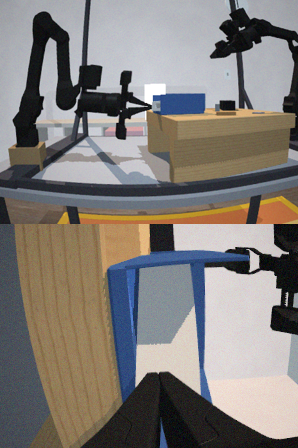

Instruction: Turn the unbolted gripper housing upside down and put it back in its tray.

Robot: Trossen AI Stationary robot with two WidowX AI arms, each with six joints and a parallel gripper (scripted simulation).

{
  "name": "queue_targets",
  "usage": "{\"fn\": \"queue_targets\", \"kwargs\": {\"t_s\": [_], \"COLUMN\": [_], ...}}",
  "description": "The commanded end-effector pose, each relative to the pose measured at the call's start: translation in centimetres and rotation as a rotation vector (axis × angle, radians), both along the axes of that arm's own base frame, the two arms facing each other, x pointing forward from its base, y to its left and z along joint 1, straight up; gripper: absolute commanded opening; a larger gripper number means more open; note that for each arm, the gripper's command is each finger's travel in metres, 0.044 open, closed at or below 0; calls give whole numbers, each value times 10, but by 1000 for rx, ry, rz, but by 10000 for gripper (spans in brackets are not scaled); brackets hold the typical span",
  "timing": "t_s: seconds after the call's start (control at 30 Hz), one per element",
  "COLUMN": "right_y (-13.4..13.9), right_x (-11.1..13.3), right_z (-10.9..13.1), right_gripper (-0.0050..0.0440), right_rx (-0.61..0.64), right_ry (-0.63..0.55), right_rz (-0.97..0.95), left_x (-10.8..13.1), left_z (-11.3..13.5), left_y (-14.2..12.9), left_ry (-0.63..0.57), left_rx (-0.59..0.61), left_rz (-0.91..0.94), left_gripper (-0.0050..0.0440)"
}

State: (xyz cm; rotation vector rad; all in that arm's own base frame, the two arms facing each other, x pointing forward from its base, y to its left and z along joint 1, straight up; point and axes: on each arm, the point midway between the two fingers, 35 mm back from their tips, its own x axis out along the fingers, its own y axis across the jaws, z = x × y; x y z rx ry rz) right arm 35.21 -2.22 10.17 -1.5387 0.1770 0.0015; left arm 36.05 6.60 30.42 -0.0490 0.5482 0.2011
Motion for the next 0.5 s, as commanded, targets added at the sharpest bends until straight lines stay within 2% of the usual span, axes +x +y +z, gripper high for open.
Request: {"fn": "queue_targets", "kwargs": {"t_s": [0.0,0.47], "right_y": [-1,-1], "right_x": [4,9], "right_z": [5,5], "right_gripper": [0,0], "right_rx": [-3,-3], "right_ry": [-16,-16], "right_rz": [-4,-4], "left_x": [-2,-2], "left_z": [10,10], "left_y": [-1,-1], "left_ry": [-28,-28], "left_rx": [-3,-3], "left_rz": [0,0], "left_gripper": [439,439]}}
